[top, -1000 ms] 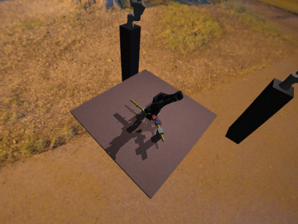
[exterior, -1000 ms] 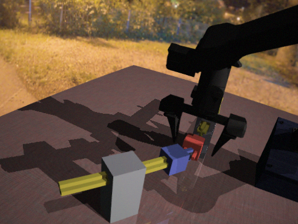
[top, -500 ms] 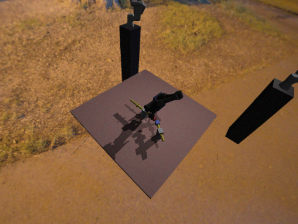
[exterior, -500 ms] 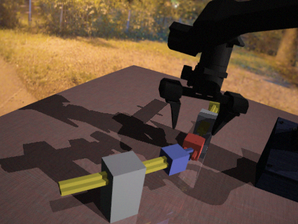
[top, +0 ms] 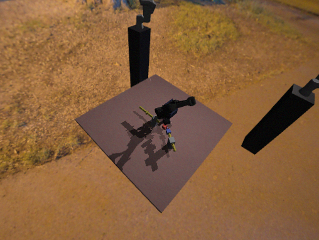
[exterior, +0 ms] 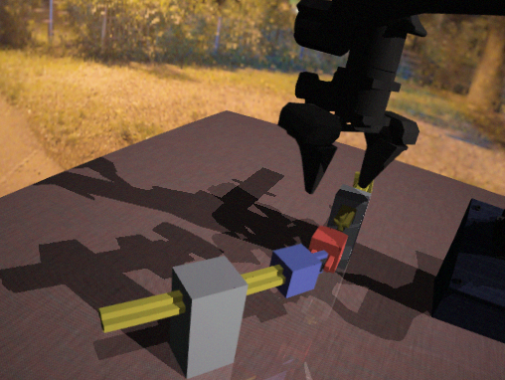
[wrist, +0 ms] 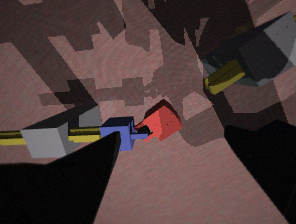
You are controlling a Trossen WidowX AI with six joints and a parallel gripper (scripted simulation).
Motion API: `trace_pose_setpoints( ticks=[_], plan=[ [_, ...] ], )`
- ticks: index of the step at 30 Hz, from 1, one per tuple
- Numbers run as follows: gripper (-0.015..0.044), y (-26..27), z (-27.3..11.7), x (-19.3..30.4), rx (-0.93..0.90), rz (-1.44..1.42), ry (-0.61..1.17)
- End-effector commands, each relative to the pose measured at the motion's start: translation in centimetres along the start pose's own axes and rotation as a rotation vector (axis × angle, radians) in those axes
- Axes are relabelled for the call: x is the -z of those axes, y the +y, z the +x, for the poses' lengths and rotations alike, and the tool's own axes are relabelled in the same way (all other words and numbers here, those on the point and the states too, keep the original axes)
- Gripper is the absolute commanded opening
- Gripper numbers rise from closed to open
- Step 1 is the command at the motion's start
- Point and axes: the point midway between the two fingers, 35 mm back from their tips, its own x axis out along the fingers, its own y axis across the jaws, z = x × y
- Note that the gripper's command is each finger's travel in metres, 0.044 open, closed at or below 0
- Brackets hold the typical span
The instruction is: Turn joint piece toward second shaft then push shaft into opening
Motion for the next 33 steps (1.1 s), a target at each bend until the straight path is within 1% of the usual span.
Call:
trace_pose_setpoints(
  ticks=[1,10,17,22,33],
  plan=[
    [0.044,-0.1,-1.4,0.1,0.015,-0.137,-0.008],
    [0.044,-0.1,-4.3,0.9,0.037,-0.436,-0.008],
    [0.044,-0.1,-4.5,0.9,0.039,-0.458,-0.007],
    [0.044,-0.3,-4.3,0.5,0.021,-0.387,0.003],
    [0.044,-2.3,-2.9,-1.1,-0.047,-0.031,0.083]
  ],
)
